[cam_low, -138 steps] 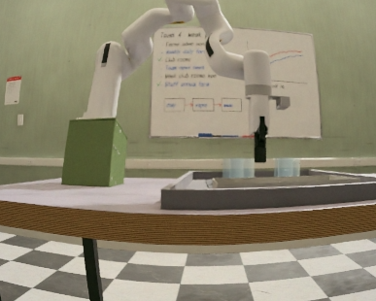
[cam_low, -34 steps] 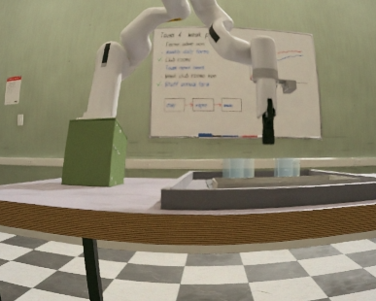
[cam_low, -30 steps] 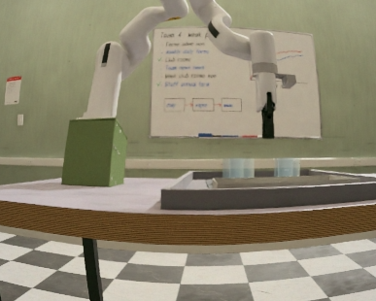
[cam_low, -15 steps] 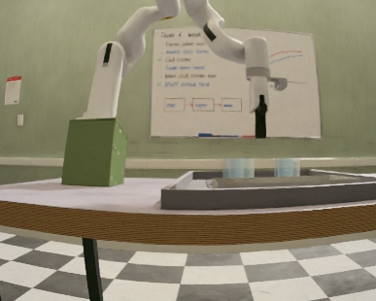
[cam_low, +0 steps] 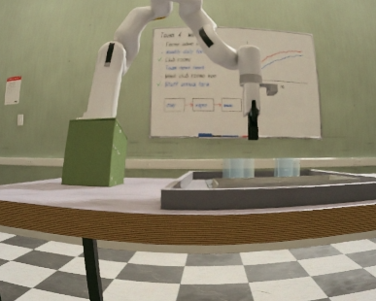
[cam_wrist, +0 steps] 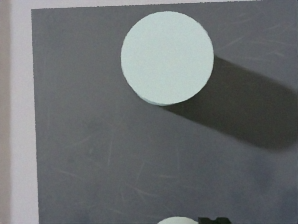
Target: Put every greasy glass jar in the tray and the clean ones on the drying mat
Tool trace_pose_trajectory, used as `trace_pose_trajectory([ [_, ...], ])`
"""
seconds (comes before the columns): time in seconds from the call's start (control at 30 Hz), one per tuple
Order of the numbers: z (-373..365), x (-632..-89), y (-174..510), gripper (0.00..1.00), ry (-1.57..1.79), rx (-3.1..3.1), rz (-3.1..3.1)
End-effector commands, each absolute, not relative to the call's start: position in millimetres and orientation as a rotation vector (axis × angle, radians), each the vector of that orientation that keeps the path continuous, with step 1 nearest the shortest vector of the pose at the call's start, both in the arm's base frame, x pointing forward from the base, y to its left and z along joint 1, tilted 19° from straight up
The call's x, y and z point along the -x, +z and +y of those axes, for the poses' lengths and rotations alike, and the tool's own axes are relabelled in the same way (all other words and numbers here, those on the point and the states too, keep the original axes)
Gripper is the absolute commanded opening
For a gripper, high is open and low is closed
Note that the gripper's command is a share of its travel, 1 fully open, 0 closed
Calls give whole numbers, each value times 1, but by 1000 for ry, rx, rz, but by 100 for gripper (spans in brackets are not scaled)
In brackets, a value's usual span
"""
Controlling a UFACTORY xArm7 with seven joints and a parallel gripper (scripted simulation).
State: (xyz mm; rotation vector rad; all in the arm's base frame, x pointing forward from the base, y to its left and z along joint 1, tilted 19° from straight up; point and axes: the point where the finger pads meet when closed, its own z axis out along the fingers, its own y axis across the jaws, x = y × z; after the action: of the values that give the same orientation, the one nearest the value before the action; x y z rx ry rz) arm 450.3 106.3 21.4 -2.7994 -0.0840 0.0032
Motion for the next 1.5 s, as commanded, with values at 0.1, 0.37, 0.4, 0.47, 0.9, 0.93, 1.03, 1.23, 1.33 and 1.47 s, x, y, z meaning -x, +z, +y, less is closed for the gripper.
trace_pose_trajectory([
  [0.1, 122, -451, -8, 0, -2, 2804, -79],
  [0.37, 131, -451, -35, 0, -2, 2804, -79],
  [0.4, 133, -451, -40, 0, -2, 2804, -79],
  [0.47, 134, -451, -44, 0, -2, 2804, -79],
  [0.9, 134, -451, -44, 0, -2, 2804, -79],
  [0.93, 134, -450, -44, 0, -2, 2804, -79],
  [1.03, 134, -449, -44, 0, -2, 2804, -79],
  [1.23, 134, -447, -44, 0, -2, 2804, -79],
  [1.33, 134, -445, -44, 0, -2, 2804, -79],
  [1.47, 134, -445, -44, 0, -2, 2804, -79],
])
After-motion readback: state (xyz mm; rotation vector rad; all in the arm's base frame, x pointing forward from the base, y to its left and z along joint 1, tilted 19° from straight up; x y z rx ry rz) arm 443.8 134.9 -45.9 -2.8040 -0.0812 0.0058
